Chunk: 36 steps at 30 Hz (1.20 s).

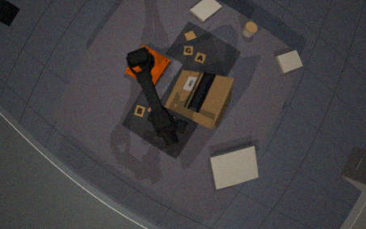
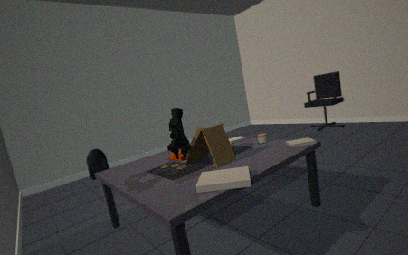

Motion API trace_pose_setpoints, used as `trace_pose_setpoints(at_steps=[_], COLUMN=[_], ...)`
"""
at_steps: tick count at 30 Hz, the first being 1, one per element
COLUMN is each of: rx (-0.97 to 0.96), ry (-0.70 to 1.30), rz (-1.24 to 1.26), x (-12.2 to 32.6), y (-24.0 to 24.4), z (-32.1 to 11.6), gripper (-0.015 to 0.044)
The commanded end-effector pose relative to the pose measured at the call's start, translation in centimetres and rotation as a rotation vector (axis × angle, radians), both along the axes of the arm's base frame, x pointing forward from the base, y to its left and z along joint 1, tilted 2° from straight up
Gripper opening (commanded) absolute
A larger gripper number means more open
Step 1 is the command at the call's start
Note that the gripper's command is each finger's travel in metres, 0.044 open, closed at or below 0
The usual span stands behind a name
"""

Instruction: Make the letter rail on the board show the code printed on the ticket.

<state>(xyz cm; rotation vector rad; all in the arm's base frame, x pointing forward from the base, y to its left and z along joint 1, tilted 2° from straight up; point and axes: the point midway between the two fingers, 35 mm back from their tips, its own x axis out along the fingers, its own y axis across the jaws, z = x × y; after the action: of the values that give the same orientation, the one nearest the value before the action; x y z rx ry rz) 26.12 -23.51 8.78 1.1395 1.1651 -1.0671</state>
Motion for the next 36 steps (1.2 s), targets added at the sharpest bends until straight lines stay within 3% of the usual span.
trace_pose_setpoints(at_steps=[1, 11, 18, 36], rx=[0.03, 0.03, 0.03, 0.03], ry=[0.043, 0.043, 0.043, 0.043], rz=[-0.074, -0.074, -0.074, -0.074], x=[-0.3, -0.6, -0.5, -0.6], y=[0.3, 0.1, 0.1, 0.0], z=[-1.3, -1.5, -4.6, -4.7], gripper=[0.034, 0.034, 0.034, 0.034])
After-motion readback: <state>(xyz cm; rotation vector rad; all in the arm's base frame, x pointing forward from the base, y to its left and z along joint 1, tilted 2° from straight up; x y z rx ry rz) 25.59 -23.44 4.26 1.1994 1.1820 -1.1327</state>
